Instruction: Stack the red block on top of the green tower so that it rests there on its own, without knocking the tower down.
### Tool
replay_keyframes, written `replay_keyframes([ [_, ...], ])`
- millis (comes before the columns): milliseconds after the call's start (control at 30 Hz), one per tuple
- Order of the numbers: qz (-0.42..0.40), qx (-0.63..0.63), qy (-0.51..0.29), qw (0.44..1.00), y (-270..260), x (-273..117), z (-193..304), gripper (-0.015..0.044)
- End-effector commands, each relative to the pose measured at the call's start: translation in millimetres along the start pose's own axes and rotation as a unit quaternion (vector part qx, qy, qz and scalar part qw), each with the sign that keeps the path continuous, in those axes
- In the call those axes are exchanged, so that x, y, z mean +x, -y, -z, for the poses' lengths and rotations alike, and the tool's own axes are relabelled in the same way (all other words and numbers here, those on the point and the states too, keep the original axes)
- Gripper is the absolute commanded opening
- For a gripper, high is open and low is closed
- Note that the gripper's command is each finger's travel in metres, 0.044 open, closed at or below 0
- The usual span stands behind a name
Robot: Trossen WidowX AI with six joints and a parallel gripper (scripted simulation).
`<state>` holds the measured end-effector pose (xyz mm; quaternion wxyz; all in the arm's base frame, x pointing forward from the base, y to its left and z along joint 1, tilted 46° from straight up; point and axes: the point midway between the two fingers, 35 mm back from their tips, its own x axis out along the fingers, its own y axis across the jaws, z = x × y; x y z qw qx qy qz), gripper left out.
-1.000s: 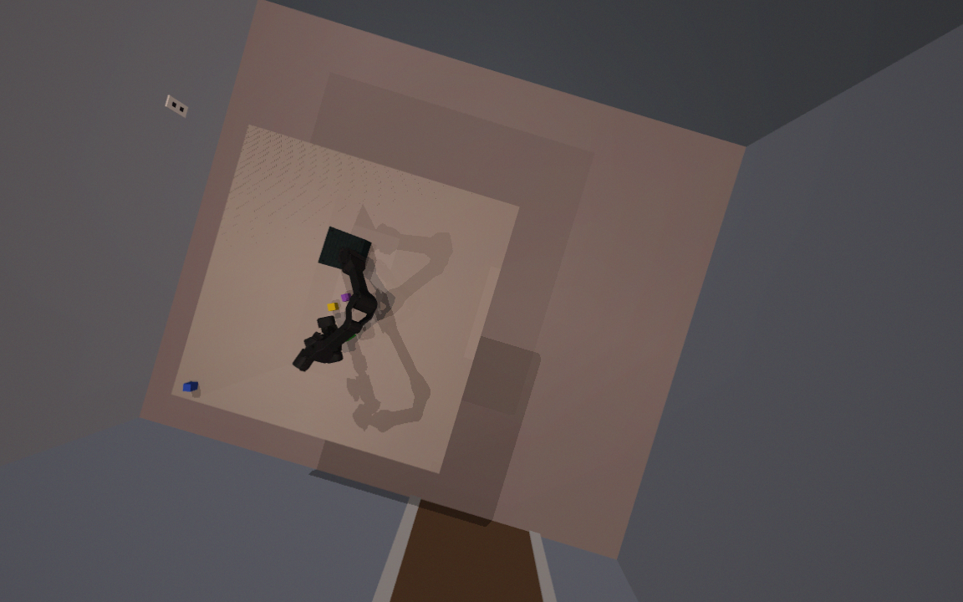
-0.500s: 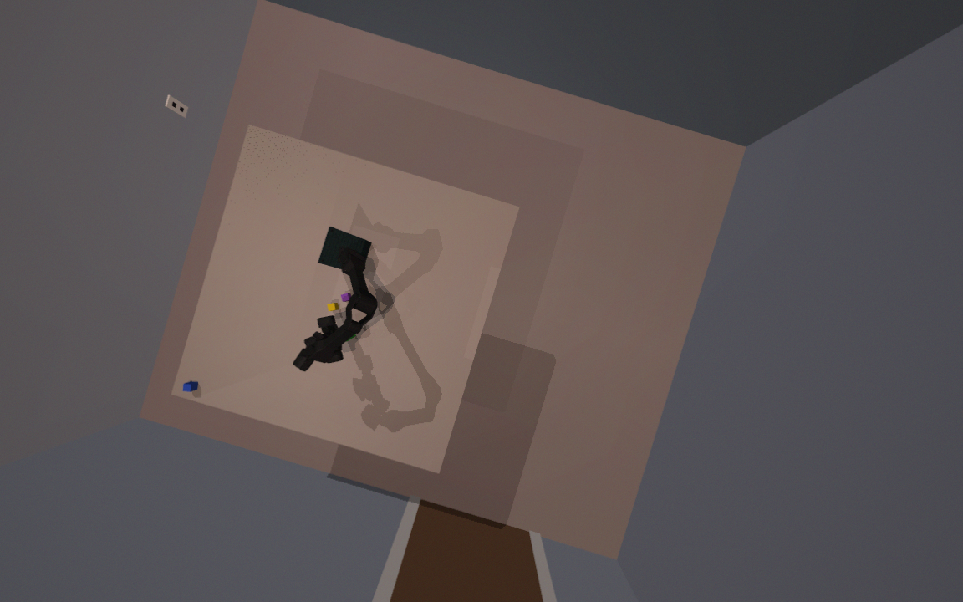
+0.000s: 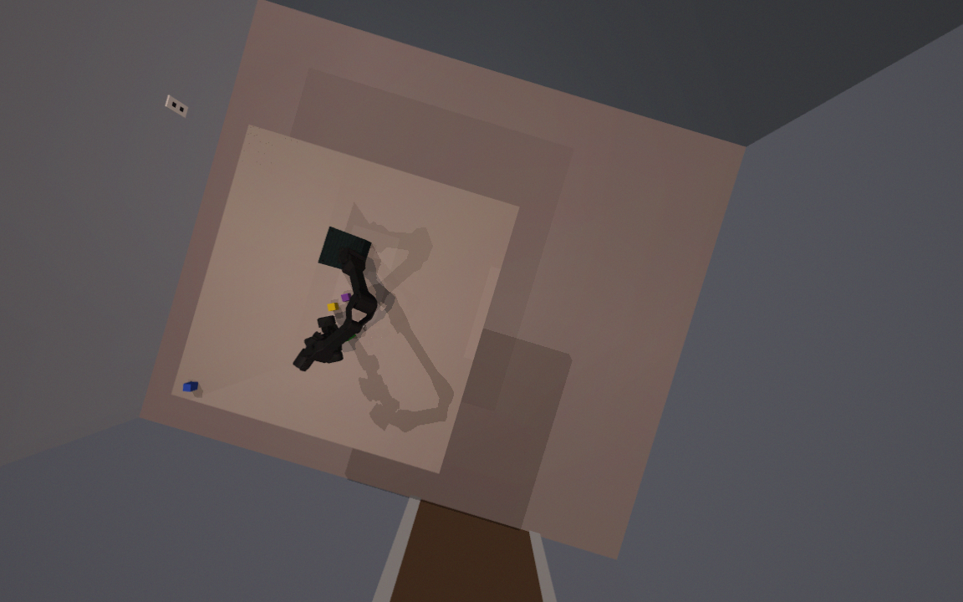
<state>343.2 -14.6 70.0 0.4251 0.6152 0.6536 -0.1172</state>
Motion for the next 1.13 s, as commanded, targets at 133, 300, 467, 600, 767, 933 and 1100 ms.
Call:
replay_keyframes([
  [133,0.000,0.000,0.000,1.000,0.0,0.2,-0.1,0.0289],
  [300,0.000,0.000,0.000,1.000,0.0,0.2,-0.1,0.0420],
  [467,0.000,0.000,0.000,1.000,0.0,0.2,-0.1,0.0440],
  [600,0.000,0.000,0.000,1.000,0.0,0.2,-0.1,0.0440],
  [767,0.000,0.000,0.000,1.000,0.0,0.2,-0.1,0.0440],
  [933,0.000,0.000,0.000,1.000,0.0,0.2,-0.1,0.0440],
  [1100,0.000,0.000,0.000,1.000,0.0,0.2,-0.1,0.0440],
])
